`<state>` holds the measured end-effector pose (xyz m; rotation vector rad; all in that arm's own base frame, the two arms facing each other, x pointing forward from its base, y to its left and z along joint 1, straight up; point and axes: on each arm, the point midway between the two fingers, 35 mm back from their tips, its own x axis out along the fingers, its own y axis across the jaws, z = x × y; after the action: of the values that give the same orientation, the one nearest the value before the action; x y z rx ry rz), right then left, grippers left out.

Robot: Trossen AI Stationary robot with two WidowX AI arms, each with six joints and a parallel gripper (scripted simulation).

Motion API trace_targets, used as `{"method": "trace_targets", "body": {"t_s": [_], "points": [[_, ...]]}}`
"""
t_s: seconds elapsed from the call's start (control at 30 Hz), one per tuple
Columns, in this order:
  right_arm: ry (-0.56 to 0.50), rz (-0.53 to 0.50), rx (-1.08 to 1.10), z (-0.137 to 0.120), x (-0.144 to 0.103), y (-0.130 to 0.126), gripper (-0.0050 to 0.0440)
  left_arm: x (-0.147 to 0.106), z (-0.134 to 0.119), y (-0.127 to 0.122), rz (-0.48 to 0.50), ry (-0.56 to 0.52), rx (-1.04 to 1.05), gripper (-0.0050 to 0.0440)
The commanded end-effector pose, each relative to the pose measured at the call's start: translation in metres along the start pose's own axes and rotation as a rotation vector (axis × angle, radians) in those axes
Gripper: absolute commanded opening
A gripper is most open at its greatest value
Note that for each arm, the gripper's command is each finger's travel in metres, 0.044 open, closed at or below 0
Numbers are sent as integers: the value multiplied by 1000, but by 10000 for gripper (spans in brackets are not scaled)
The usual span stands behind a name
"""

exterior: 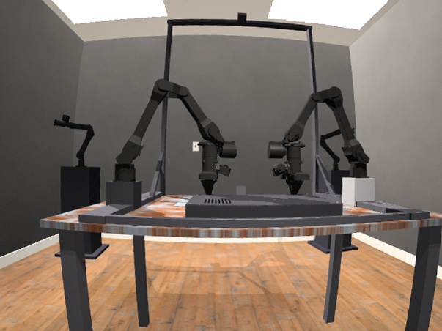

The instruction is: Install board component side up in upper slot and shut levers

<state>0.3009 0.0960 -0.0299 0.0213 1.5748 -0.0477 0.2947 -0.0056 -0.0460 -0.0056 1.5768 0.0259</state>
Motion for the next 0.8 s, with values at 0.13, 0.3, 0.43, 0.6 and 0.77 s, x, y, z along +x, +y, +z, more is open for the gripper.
{"method": "trace_targets", "body": {"t_s": [0.13,0.3,0.43,0.6,0.77], "points": [[-33,3,7,5,-10,-6,8,-9,5,8,9,-31,-7,8],[-36,5,9,6,-11,-6,8,-9,5,8,9,-31,-11,8],[-31,21,72,5,-11,-4,8,-10,6,5,-9,-34,-76,8],[-32,18,74,5,-11,-4,8,-10,6,6,-5,-33,-80,8],[-33,18,74,5,-11,-4,8,-10,6,6,-5,-33,-79,8]]}}
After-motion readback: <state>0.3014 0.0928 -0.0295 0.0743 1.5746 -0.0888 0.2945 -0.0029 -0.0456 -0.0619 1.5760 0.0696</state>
